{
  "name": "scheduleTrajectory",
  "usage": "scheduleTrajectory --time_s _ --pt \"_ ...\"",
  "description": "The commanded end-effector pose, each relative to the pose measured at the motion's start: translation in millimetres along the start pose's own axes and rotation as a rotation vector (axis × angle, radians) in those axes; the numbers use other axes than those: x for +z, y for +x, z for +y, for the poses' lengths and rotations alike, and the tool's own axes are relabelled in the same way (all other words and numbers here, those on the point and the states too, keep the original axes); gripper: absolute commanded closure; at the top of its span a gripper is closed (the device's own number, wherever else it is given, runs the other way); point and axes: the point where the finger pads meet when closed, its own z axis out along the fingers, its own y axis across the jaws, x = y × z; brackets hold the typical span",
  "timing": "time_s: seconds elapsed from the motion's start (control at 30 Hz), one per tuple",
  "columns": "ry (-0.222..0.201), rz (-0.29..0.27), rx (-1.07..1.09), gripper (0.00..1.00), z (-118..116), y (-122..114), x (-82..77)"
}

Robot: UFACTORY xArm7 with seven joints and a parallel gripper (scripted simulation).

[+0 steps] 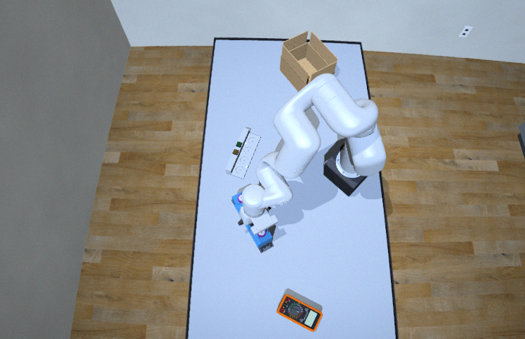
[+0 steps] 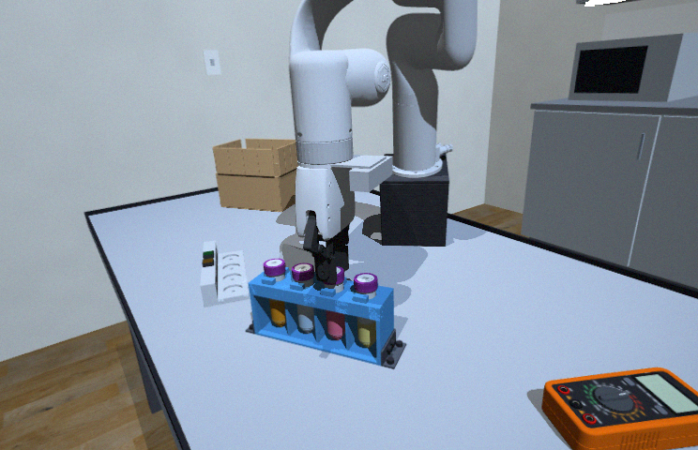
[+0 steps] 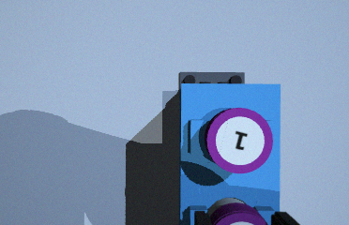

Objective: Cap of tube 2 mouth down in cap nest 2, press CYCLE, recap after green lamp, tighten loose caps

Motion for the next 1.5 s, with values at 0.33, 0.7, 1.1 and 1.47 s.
scheduleTrajectory --time_s 0.33,0.7,1.1,1.47 --pt "-0.003 0.000 0.000 1.00 1 0 -27.9" --pt "-0.003 -0.001 -0.250 1.00 -7 -24 -36.4" --pt "-0.002 -0.002 -0.707 1.00 -31 -88 -36.4" --pt "-0.002 -0.002 -0.707 1.00 -53 -147 -36.4"
